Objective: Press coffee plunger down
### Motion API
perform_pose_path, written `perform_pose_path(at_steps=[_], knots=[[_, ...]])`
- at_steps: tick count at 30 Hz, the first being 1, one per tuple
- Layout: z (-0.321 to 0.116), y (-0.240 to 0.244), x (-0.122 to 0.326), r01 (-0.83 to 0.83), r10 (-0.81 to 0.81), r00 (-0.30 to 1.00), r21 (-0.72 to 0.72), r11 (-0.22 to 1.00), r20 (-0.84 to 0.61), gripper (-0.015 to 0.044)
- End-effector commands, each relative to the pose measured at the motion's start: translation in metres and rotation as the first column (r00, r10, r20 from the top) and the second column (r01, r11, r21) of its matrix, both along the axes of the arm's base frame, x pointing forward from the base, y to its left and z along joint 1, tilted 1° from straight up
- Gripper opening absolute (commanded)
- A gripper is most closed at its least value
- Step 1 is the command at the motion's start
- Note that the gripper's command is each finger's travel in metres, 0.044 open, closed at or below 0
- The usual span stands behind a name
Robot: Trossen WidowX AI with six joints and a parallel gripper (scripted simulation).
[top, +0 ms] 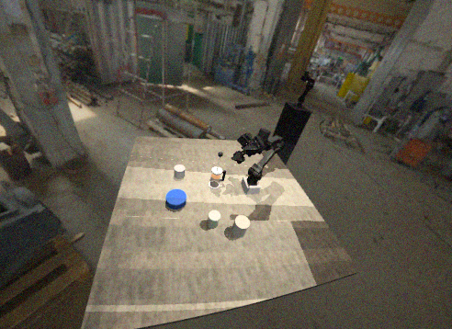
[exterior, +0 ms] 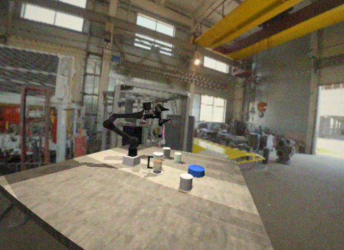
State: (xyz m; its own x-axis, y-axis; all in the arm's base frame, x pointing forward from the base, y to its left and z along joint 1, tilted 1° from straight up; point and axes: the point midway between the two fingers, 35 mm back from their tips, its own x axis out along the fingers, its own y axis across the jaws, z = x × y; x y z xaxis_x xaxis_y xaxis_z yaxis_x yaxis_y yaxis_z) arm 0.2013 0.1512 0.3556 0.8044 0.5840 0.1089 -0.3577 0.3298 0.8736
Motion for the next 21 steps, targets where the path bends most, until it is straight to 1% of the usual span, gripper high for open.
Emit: perform_pose_path(at_steps=[1, 3, 6, 9, 12, 14, 17, 21], knots=[[-0.022, -0.071, 0.031, 0.271, -0.281, 0.958, -0.472, 0.839, 0.049, 0.044], [-0.028, -0.093, 0.033, 0.305, -0.338, 0.939, -0.591, 0.747, 0.058, 0.044], [-0.037, -0.124, 0.029, 0.312, -0.4, 0.914, -0.733, 0.605, 0.059, 0.044], [-0.046, -0.152, 0.018, 0.272, -0.447, 0.893, -0.847, 0.458, 0.045, 0.044], [-0.053, -0.174, 0.003, 0.199, -0.477, 0.879, -0.922, 0.332, 0.018, 0.044], [-0.055, -0.178, -0.001, 0.177, -0.481, 0.877, -0.936, 0.305, 0.009, 0.044], [-0.064, -0.178, -0.001, 0.177, -0.48, 0.877, -0.936, 0.306, 0.009, 0.044], [-0.093, -0.177, -0.002, 0.175, -0.475, 0.88, -0.935, 0.307, 0.009, 0.044]])
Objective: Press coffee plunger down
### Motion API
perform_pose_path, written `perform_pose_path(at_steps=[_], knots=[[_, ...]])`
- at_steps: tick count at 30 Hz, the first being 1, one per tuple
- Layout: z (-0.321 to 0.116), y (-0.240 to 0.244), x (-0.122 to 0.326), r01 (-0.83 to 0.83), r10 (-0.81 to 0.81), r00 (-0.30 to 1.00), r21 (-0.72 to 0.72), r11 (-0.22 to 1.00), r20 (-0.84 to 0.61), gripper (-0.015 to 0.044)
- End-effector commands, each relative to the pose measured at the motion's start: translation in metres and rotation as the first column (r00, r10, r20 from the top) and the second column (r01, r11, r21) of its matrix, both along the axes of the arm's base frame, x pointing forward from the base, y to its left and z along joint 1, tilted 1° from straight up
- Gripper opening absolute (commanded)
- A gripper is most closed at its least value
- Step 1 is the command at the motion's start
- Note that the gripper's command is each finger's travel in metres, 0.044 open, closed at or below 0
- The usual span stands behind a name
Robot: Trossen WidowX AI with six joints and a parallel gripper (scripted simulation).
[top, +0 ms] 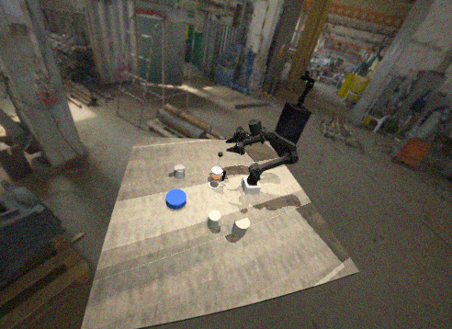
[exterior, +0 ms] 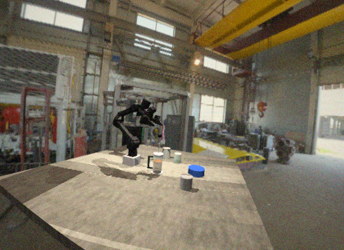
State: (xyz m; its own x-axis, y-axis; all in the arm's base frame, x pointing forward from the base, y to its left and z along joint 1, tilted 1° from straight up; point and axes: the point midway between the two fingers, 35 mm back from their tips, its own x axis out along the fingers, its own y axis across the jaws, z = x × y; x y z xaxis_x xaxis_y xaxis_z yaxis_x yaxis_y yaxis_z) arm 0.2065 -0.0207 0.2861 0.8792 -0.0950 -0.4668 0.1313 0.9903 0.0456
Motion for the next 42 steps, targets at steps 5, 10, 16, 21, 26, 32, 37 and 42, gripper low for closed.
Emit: perform_pose_path(at_steps=[5, 10, 16, 21, 26, 32, 37, 42], knots=[[-0.045, -0.004, -0.007, -0.008, 0.006, 0.999, -0.043, 0.999, -0.044, 0.044], [-0.046, -0.004, -0.005, -0.008, 0.006, 0.999, -0.043, 0.999, -0.044, 0.044], [-0.05, -0.005, 0.004, -0.008, 0.006, 0.999, -0.044, 0.999, -0.043, 0.044], [-0.054, -0.006, 0.011, -0.008, 0.006, 0.999, -0.044, 0.999, -0.043, 0.044], [-0.058, -0.007, 0.018, -0.008, 0.006, 0.999, -0.044, 0.999, -0.042, 0.044], [-0.063, -0.008, 0.026, -0.007, 0.006, 0.999, -0.044, 0.999, -0.041, 0.044], [-0.065, -0.008, 0.027, -0.007, 0.005, 0.999, -0.044, 0.999, -0.041, 0.0387], [-0.065, -0.008, 0.027, -0.007, 0.005, 0.999, -0.044, 0.999, -0.041, 0.0256]])
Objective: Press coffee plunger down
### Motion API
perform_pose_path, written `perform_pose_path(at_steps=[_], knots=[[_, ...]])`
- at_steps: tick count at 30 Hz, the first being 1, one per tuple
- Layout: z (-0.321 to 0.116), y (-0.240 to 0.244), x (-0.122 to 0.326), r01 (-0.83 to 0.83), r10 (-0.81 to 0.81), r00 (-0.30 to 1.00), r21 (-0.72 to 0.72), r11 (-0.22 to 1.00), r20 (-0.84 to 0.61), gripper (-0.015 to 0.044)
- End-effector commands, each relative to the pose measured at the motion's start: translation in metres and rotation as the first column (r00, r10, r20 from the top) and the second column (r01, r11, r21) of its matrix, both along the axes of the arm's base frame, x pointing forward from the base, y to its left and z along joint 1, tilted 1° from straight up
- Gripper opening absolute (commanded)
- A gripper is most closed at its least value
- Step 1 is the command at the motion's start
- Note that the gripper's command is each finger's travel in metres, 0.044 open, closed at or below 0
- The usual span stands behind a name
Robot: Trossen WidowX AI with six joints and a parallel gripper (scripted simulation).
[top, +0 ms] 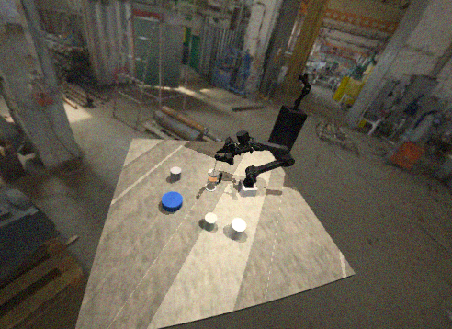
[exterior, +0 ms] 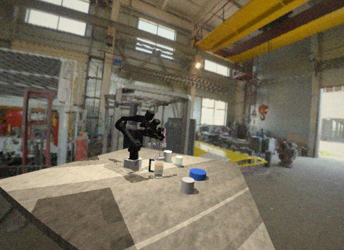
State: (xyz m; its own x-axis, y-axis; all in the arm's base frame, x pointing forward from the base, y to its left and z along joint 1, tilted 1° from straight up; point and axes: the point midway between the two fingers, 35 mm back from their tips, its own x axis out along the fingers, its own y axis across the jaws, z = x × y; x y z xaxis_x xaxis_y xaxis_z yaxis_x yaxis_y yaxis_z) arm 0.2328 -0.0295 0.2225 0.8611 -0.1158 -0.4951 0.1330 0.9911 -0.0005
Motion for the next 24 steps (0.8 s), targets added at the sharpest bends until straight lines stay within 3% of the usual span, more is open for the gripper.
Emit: perform_pose_path(at_steps=[1, 5, 24], knots=[[-0.001, 0.001, 0.001, -0.007, 0.007, 1.0, -0.002, 1.0, -0.004, 0.023], [-0.001, 0.001, 0.001, -0.007, 0.007, 1.0, -0.002, 1.0, -0.004, 0.0125], [-0.011, 0.0, 0.002, -0.007, 0.007, 1.0, -0.002, 1.0, -0.004, 0.0124]])
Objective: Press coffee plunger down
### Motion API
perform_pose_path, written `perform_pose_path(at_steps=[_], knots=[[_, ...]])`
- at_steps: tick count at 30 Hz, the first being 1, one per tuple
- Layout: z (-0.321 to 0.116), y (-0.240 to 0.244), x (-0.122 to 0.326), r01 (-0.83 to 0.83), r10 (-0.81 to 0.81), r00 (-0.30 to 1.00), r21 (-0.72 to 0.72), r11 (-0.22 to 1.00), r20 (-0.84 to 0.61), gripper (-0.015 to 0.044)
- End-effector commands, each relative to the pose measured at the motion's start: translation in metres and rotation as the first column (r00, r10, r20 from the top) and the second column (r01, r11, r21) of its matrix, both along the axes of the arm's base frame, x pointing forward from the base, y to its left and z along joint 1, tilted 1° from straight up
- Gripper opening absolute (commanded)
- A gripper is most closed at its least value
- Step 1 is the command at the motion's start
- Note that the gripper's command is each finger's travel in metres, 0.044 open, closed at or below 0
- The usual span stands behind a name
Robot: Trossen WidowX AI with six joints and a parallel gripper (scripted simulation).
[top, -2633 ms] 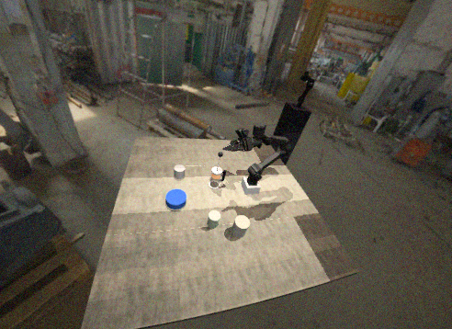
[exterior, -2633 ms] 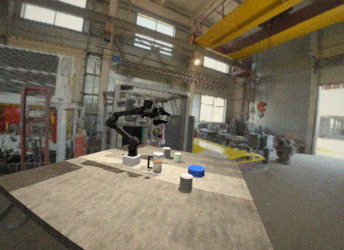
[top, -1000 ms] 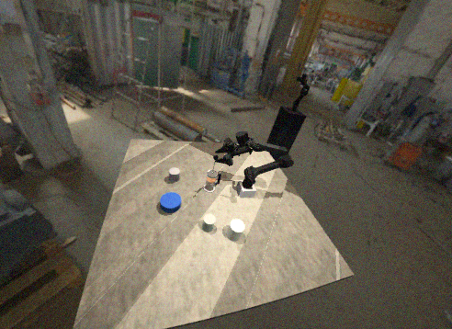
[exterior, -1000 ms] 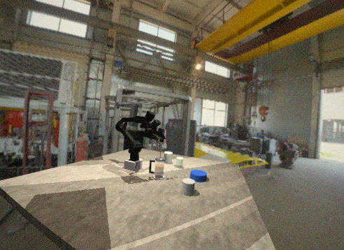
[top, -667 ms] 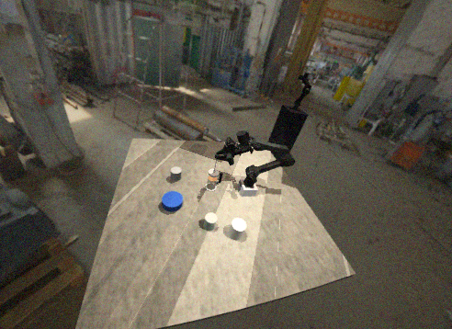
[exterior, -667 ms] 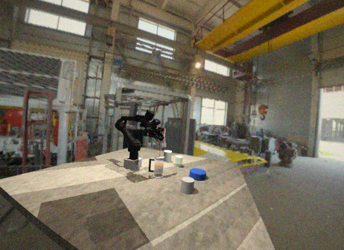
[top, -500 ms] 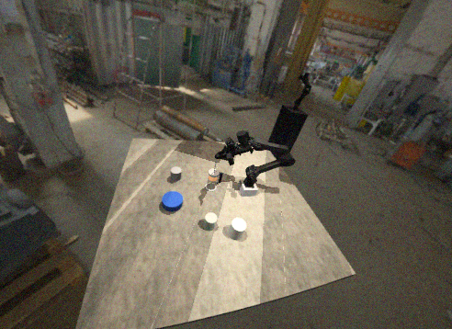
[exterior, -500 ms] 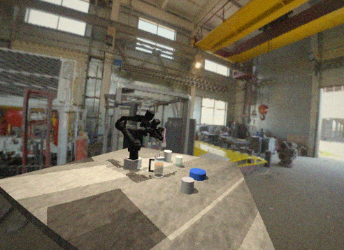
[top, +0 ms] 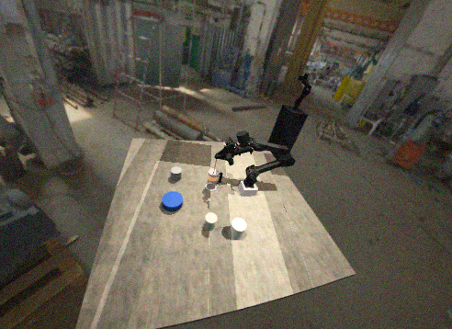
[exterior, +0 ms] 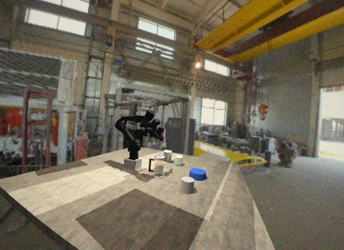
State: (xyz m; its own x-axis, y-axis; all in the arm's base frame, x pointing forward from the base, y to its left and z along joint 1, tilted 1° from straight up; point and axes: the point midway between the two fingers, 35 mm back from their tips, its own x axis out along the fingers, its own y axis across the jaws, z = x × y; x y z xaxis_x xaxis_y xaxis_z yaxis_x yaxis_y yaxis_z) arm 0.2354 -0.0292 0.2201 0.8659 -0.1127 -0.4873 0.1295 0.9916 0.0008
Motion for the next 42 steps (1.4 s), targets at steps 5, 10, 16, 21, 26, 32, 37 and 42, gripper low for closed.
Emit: perform_pose_path(at_steps=[5, 10, 16, 21, 26, 32, 37, 42], knots=[[-0.017, 0.0, 0.001, -0.004, 0.004, 1.0, -0.002, 1.0, -0.012, 0.0124], [-0.025, 0.0, 0.002, -0.004, 0.004, 1.0, -0.002, 1.0, -0.012, 0.0124], [-0.034, 0.0, 0.003, -0.004, 0.004, 1.0, -0.002, 1.0, -0.012, 0.0124], [-0.043, -0.001, 0.004, -0.004, 0.004, 1.0, -0.003, 1.0, -0.012, 0.0124], [-0.051, -0.001, 0.005, -0.004, 0.004, 1.0, -0.003, 1.0, -0.012, 0.0124], [-0.06, -0.001, 0.006, -0.004, 0.004, 1.0, -0.003, 1.0, -0.012, 0.0124], [-0.068, -0.001, 0.007, -0.004, 0.004, 1.0, -0.003, 1.0, -0.012, 0.0124], [-0.077, -0.001, 0.008, -0.004, 0.004, 1.0, -0.003, 1.0, -0.012, 0.0124]])
